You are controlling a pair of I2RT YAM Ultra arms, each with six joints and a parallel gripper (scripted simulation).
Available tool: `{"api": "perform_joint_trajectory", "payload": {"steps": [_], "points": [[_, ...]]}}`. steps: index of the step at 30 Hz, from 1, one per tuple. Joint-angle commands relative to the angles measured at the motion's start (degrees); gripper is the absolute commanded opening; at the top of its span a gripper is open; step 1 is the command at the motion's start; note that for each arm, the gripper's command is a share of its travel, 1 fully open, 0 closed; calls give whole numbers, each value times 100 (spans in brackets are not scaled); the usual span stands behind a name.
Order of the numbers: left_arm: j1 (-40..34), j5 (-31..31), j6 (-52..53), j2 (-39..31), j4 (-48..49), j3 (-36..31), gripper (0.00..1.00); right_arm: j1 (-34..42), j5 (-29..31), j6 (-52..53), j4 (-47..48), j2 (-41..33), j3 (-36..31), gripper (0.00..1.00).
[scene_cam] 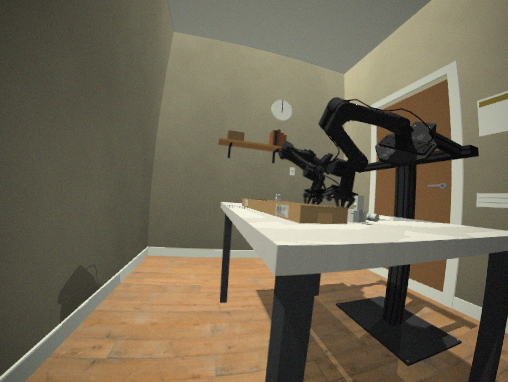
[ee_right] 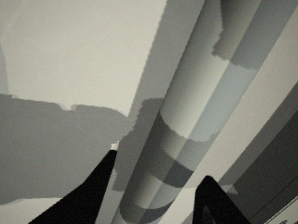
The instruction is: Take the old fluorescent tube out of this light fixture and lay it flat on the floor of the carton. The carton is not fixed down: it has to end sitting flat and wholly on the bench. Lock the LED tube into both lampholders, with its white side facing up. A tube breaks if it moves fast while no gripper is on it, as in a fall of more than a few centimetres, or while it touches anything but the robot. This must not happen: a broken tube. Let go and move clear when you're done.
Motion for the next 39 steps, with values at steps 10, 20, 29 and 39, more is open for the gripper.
{"api": "perform_joint_trajectory", "payload": {"steps": [10,20,29,39], "points": [[-142,80,3,-50,-6,-52,11,148,-89,-6,-97,73,4,11],[-142,80,3,-50,-6,-52,11,148,-89,-6,-97,73,4,11],[-165,48,-53,-167,-61,-168,11,174,-24,49,-123,-157,-160,11],[-312,-184,-215,-358,-202,-310,11,312,210,207,-287,-361,-260,11]]}}
